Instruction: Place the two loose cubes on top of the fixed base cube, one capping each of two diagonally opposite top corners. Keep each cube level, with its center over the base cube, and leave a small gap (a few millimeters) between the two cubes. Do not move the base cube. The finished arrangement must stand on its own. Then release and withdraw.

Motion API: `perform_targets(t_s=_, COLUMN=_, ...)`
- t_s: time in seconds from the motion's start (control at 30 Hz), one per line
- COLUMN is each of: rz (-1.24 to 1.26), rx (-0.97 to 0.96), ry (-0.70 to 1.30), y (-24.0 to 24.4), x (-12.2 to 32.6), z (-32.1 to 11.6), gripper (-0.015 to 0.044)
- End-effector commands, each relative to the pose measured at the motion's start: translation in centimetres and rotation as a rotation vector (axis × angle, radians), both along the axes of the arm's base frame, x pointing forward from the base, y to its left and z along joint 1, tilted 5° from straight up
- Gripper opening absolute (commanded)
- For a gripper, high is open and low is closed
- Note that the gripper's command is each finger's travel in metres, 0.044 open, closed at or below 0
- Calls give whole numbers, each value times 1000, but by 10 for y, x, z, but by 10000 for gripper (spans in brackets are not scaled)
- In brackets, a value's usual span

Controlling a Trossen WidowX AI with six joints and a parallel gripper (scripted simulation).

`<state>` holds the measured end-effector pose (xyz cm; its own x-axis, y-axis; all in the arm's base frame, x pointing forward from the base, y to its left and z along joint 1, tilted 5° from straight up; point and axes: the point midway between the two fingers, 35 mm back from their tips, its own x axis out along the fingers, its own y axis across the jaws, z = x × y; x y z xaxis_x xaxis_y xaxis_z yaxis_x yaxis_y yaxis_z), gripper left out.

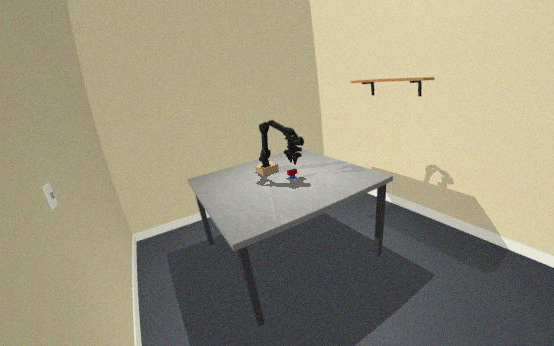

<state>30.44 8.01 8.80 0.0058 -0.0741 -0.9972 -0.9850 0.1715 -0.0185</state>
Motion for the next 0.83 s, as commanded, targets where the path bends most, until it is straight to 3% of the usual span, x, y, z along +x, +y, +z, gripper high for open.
perform_targets(t_s=0.0, rz=-1, rx=1, ry=-5, y=1, x=1, z=5, gripper=389)
perform_targets(t_s=0.2, rz=1, rx=2, ry=-2, y=10, x=-2, z=4, gripper=400)
perform_targets(t_s=0.43, rz=1, rx=10, ry=2, y=98, x=-38, z=0, gripper=400)
perform_targets(t_s=0.8, rz=1, rx=10, ry=2, y=100, x=-39, z=0, gripper=400)
